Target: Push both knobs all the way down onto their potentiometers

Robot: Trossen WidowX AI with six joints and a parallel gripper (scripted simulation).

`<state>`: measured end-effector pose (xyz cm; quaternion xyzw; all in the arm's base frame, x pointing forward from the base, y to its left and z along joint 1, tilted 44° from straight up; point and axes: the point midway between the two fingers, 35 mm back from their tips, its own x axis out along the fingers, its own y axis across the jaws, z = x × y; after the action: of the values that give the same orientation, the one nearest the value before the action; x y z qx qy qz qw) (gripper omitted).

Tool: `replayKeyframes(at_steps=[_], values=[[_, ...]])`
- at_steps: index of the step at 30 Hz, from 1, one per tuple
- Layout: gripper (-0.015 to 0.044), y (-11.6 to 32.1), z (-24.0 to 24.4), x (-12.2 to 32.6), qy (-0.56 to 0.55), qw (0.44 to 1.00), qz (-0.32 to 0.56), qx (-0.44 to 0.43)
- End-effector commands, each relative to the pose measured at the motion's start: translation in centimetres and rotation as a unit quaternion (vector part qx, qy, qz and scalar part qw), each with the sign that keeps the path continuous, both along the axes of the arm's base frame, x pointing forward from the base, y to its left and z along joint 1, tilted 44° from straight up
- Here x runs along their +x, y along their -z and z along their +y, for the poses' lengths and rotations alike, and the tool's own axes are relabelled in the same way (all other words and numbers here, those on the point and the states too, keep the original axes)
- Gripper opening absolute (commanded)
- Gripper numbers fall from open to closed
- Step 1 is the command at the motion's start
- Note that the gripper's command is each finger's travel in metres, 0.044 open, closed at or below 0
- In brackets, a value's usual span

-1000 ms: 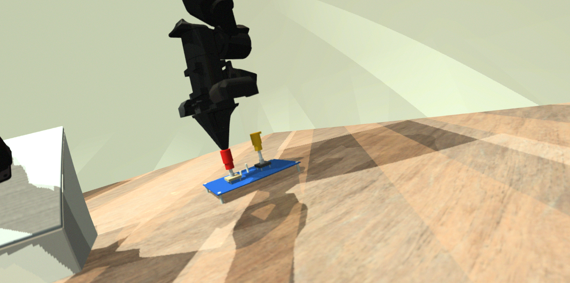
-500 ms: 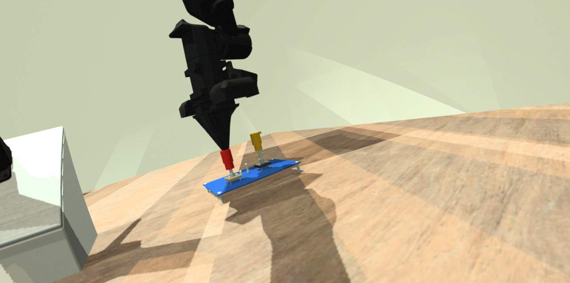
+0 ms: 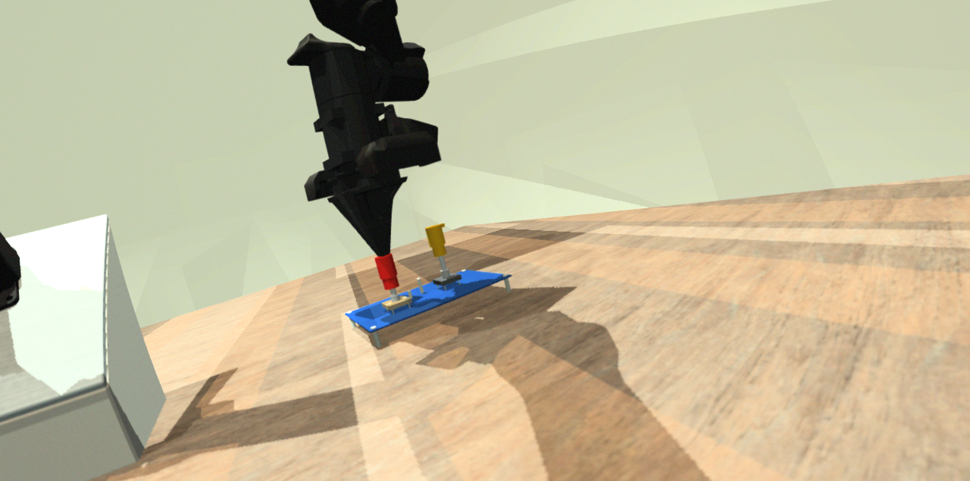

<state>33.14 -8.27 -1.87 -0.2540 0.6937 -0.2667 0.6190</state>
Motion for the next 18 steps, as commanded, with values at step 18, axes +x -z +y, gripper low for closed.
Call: replayKeyframes(at_steps=[18], values=[[0.0000,0.62,-0.57,-0.17,0.000,1.000,0.004,-0.002]])
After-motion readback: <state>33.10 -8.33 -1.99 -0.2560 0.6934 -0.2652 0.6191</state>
